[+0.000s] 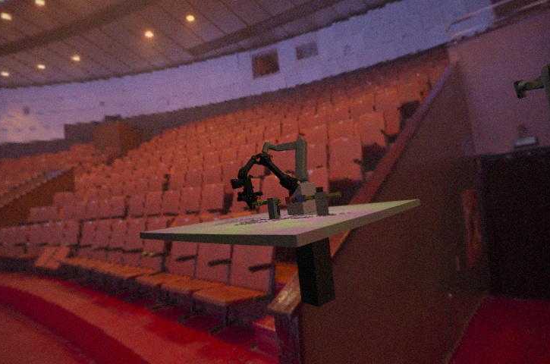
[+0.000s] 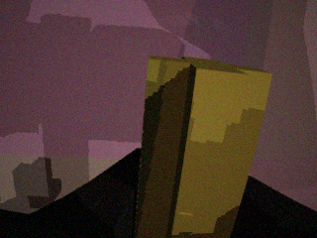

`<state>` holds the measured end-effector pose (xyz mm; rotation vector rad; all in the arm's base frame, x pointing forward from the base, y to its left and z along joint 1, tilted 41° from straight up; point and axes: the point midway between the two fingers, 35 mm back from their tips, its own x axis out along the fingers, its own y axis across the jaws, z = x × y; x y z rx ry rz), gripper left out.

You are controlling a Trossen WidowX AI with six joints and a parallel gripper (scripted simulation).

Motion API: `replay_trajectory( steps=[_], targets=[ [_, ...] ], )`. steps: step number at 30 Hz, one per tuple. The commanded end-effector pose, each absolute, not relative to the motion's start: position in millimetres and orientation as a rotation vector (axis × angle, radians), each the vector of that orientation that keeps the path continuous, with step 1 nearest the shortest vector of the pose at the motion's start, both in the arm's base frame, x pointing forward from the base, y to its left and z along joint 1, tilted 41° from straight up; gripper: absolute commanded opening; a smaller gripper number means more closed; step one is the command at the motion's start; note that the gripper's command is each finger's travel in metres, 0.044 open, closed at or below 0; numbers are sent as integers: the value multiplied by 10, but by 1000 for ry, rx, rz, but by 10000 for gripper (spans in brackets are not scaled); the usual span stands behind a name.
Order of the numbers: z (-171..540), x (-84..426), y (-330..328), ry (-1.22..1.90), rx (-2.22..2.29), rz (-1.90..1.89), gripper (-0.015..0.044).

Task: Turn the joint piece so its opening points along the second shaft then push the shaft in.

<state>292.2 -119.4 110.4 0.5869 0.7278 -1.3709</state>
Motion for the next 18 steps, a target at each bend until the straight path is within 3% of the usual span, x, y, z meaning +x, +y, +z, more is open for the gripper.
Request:
replay_trajectory(
  steps=[1, 18],
  targets=[
    [1104, 2922, -1194, 728, 587, -1371, 67],
    [1104, 2922, -1194, 728, 587, -1371, 47]
  ],
)
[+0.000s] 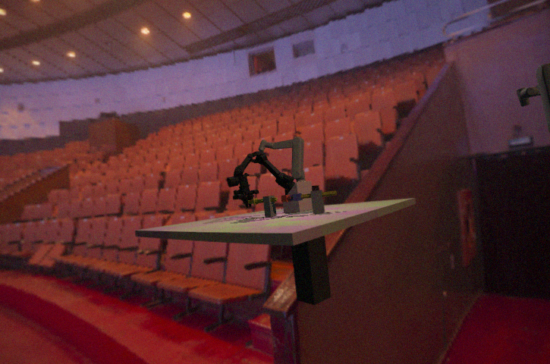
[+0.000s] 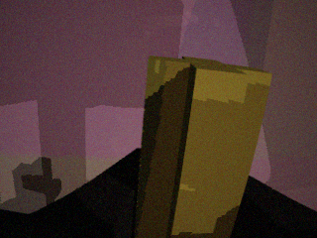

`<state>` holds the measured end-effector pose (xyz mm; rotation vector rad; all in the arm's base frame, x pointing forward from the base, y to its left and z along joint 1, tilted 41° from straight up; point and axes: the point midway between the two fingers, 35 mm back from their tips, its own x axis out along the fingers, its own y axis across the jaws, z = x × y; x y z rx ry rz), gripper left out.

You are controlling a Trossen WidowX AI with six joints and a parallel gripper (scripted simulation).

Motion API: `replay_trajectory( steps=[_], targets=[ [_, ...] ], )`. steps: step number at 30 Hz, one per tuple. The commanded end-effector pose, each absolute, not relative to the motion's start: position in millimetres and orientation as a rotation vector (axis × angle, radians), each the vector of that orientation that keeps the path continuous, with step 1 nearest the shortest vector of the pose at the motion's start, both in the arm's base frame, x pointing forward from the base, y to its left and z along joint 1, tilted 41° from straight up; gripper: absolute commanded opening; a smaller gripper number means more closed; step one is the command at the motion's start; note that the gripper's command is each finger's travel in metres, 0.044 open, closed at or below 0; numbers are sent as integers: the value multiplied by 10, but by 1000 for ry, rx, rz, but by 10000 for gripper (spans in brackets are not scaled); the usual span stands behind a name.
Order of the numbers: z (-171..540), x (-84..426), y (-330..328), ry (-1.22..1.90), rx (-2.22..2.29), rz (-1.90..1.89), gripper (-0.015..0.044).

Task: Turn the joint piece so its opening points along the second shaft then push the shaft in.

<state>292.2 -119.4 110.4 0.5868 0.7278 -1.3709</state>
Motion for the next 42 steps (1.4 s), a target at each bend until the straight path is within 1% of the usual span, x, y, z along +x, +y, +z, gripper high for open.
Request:
replay_trajectory(
  steps=[1, 4, 5, 22, 42],
  targets=[
    [1104, 2922, -1194, 728, 587, -1371, 40],
    [1104, 2922, -1194, 728, 587, -1371, 20],
    [1104, 2922, -1194, 728, 587, -1371, 0],
    [975, 2902, -1061, 691, 617, -1266, 0],
    [774, 2863, -834, 685, 623, -1245, 0]
  ],
)
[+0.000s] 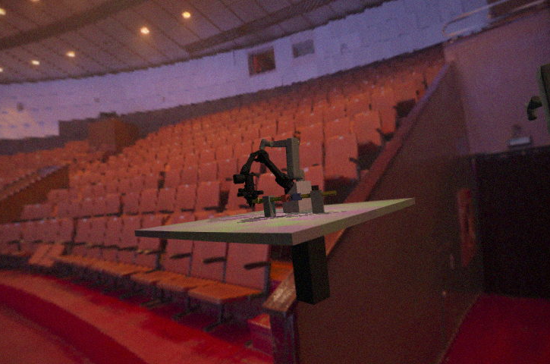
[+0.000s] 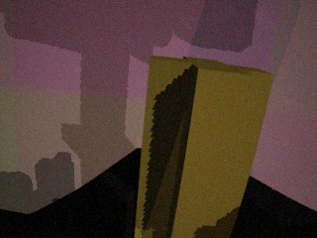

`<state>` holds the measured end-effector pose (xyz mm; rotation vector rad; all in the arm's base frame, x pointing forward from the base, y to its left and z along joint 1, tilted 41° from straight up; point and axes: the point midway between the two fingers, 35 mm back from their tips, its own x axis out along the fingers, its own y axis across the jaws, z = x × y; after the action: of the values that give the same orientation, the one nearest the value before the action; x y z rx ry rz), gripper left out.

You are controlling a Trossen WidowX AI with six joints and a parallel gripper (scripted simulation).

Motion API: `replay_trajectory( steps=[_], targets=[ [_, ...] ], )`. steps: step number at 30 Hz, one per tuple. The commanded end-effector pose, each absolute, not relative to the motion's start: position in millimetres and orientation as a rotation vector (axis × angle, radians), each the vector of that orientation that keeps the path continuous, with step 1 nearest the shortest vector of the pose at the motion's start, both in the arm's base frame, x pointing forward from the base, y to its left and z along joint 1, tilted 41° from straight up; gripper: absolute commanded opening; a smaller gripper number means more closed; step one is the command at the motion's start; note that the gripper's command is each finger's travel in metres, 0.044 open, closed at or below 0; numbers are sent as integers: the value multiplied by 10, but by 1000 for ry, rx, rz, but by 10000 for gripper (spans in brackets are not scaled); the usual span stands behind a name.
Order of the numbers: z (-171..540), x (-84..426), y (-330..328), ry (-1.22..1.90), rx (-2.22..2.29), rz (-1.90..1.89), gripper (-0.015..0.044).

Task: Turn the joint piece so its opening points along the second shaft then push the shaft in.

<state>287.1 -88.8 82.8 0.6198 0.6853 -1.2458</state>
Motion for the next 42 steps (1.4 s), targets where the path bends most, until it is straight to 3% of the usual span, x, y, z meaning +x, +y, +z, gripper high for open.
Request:
replay_trajectory(
  steps=[1, 42],
  targets=[
    [765, 2861, -823, 685, 623, -1245, 0],
    [499, 2807, -517, 677, 619, -1249, 0]
  ],
)
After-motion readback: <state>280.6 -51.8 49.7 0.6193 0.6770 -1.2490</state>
